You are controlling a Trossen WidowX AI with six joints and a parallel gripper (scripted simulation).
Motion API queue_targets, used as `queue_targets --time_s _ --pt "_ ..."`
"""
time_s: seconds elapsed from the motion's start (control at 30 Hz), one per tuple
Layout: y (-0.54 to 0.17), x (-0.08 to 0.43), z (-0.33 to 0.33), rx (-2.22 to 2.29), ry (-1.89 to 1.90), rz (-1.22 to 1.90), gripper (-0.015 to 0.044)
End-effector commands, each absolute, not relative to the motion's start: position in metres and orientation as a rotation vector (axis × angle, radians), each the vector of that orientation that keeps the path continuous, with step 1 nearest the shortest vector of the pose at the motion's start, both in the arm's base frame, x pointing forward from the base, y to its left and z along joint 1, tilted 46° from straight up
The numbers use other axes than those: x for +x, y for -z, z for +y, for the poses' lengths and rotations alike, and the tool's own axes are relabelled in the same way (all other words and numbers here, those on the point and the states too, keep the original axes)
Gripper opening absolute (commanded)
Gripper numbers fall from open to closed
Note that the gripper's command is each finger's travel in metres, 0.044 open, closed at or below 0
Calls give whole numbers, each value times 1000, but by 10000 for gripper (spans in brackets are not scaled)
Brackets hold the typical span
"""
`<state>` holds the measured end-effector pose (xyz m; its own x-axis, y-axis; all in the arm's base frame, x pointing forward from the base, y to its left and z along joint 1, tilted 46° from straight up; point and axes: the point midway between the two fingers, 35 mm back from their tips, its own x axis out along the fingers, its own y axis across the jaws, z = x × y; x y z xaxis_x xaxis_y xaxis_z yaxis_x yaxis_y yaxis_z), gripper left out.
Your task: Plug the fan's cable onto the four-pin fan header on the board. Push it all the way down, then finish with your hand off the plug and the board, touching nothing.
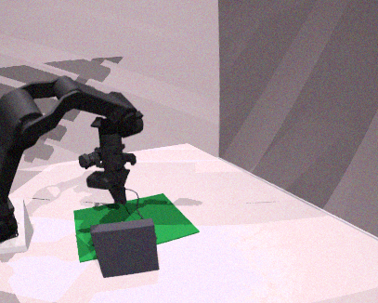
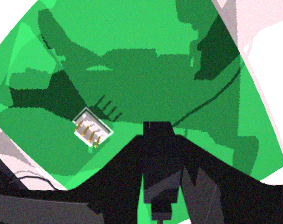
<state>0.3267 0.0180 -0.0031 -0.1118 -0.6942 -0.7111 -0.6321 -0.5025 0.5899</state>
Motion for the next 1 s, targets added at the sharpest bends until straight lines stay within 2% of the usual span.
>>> queue_targets --time_s 0.0,0.6,0.97 --pt "-4 323 11 1995 1751 -1408 0" --pt "-37 306 -23 1650 1877 -740 0" --pt "-37 305 -24 1636 1879 -717 0"
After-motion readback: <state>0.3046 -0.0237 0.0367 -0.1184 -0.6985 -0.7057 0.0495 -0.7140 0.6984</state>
